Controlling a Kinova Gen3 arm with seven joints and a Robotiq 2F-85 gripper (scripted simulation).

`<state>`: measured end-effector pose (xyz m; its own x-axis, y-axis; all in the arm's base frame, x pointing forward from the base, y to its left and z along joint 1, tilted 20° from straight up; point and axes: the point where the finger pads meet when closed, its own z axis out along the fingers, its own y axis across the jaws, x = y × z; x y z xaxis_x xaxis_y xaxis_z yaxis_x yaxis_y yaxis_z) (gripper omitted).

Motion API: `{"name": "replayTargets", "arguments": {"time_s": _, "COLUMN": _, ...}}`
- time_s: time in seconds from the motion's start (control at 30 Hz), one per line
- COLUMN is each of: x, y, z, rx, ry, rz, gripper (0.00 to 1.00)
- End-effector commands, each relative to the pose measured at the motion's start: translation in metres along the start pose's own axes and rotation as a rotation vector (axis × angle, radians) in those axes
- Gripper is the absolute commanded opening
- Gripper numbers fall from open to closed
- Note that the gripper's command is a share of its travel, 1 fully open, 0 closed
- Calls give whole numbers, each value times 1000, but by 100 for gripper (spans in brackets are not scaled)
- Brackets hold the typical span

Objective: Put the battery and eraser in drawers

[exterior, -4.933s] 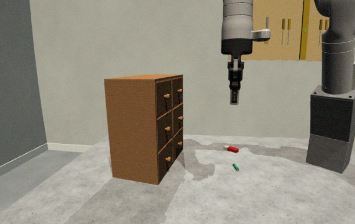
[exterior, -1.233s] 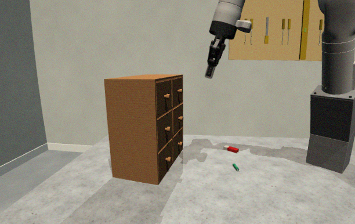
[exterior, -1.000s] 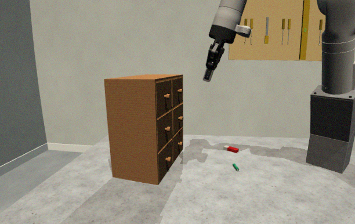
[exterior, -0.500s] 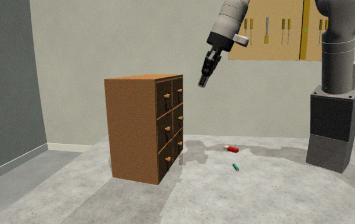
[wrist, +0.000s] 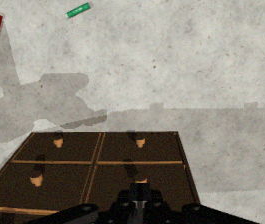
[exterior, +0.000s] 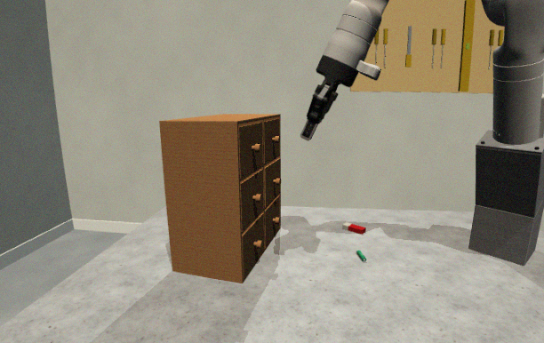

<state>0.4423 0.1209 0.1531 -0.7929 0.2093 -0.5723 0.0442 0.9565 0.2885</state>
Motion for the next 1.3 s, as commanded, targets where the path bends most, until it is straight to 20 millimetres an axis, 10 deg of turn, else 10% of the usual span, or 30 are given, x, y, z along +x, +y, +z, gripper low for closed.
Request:
{"name": "replayTargets", "arguments": {"time_s": 0.0, "x": 2, "y": 1, "z": 2, "rx": 0, "ry": 3, "rz": -2, "gripper": 0}}
{"name": "replayTargets", "arguments": {"time_s": 0.5, "x": 2, "y": 1, "z": 4, "rx": 0, "ry": -3, "rz": -2, "gripper": 0}}
{"name": "replayTargets", "arguments": {"time_s": 0.53, "x": 2, "y": 1, "z": 4, "rx": 0, "ry": -3, "rz": -2, "gripper": 33}}
{"name": "replayTargets", "arguments": {"time_s": 1.27, "x": 2, "y": 1, "z": 4, "rx": 0, "ry": -3, "rz": -2, "gripper": 33}}
